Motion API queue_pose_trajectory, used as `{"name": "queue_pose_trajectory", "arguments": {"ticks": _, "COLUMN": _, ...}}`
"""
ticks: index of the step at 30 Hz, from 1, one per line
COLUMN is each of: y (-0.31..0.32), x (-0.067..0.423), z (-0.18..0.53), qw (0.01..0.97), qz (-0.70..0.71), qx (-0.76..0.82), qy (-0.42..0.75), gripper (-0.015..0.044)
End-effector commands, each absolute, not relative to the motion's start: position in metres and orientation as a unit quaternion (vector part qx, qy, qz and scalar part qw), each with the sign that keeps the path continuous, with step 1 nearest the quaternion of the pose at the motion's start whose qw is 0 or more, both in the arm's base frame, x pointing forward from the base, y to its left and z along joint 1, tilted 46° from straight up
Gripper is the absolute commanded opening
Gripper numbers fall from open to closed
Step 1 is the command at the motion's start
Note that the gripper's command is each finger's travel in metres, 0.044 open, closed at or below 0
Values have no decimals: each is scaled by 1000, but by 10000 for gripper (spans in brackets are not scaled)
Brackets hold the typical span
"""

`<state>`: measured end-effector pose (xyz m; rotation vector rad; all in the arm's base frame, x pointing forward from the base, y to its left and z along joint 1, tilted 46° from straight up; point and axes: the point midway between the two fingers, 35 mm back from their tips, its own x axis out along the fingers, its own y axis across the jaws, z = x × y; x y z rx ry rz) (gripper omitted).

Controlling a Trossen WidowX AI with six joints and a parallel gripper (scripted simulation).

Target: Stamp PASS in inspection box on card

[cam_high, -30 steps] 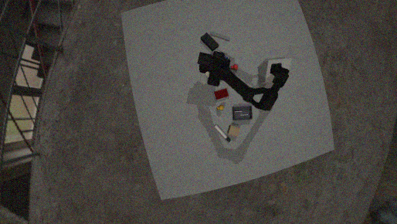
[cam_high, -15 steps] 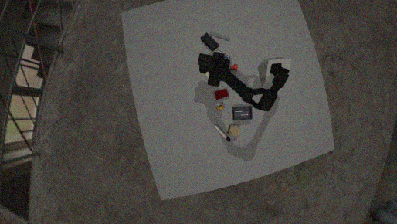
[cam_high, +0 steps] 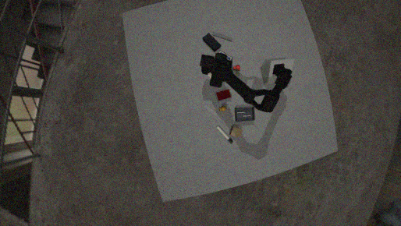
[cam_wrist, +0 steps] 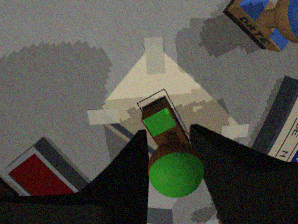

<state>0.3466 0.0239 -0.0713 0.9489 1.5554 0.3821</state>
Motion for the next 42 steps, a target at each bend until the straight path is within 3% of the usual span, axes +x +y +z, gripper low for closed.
{"name": "queue_pose_trajectory", "arguments": {"ticks": 1, "y": 25, "x": 347, "z": -72, "qw": 596, "qz": 165, "qx": 411, "qy": 670, "gripper": 0}}
{"name": "queue_pose_trajectory", "arguments": {"ticks": 42, "y": 28, "x": 347, "z": -75, "qw": 596, "qz": 165, "qx": 411, "qy": 670, "gripper": 0}}
